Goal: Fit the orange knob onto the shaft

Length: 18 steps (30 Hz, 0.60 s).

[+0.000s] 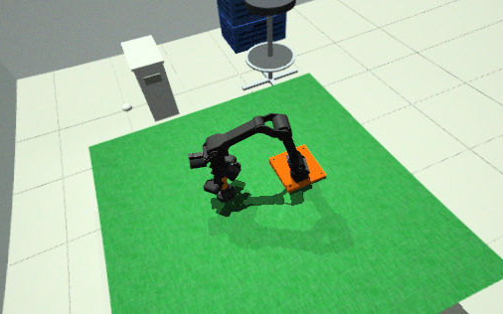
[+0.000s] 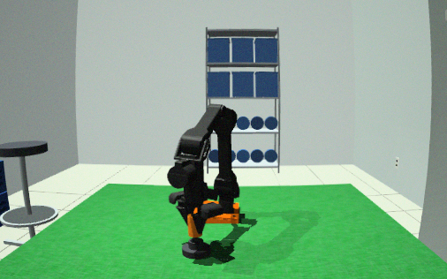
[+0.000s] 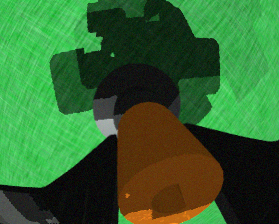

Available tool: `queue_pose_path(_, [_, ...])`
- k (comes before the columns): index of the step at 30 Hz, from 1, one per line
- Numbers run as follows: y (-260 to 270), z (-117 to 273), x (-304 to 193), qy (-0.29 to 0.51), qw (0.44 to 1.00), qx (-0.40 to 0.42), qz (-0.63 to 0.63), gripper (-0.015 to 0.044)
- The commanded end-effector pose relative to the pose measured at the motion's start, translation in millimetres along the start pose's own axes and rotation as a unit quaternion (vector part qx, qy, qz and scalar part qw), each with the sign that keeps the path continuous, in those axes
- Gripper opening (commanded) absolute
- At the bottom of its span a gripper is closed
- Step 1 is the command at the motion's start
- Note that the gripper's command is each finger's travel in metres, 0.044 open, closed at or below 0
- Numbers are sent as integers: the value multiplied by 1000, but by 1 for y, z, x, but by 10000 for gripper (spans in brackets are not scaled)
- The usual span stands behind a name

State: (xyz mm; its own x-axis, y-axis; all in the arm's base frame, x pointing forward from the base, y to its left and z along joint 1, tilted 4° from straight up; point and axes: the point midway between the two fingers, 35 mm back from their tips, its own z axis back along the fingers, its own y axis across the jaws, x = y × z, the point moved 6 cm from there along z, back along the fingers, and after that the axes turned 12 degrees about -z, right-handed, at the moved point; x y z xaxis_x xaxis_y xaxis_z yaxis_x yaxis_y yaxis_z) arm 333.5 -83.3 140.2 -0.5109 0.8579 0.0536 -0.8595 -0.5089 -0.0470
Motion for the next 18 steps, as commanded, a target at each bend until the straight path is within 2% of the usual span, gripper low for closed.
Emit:
queue_pose_path(1, [2,2,1,0,1000,0,14,0])
queue_pose_path(6, [4,1,4,0,995,1,100,0])
queue_pose_path(18, [5,-2,4,0,994,1,106,0])
